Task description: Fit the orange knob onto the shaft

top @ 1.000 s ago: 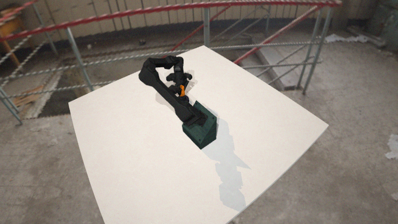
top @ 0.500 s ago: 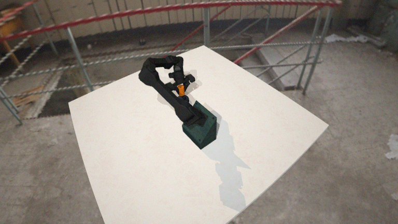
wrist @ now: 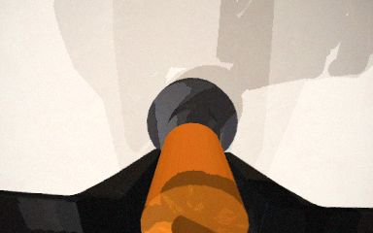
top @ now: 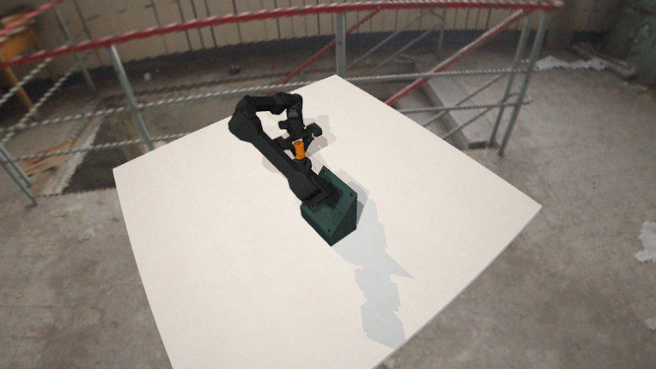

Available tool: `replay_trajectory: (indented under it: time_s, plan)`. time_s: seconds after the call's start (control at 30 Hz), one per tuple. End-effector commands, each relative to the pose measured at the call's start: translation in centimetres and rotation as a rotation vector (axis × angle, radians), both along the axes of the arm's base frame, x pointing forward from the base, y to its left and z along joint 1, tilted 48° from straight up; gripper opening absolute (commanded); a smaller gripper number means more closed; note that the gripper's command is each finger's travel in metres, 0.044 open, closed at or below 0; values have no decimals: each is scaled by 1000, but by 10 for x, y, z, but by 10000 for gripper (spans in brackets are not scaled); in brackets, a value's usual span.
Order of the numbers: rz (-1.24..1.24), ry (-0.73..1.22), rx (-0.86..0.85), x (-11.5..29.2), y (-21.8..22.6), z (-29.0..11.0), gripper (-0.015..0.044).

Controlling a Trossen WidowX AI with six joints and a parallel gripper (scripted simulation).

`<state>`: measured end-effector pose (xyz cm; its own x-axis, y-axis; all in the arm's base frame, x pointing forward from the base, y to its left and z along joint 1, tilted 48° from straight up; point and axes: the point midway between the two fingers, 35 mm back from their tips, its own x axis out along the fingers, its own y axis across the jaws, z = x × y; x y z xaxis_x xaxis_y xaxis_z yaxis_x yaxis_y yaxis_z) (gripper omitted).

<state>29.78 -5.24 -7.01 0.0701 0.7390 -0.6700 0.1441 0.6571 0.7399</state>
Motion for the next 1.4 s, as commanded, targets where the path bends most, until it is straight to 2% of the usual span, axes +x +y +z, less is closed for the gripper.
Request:
replay_trajectory:
  time_s: [0.0, 0.33, 0.57, 1.37]
  plan:
    - [0, 1, 0, 1, 1, 0, 0]
    - [-6, 7, 0, 3, -3, 3, 0]
    - [-141, 155, 14, 5, -4, 1, 0]
    - [-141, 155, 14, 2, 1, 0, 0]
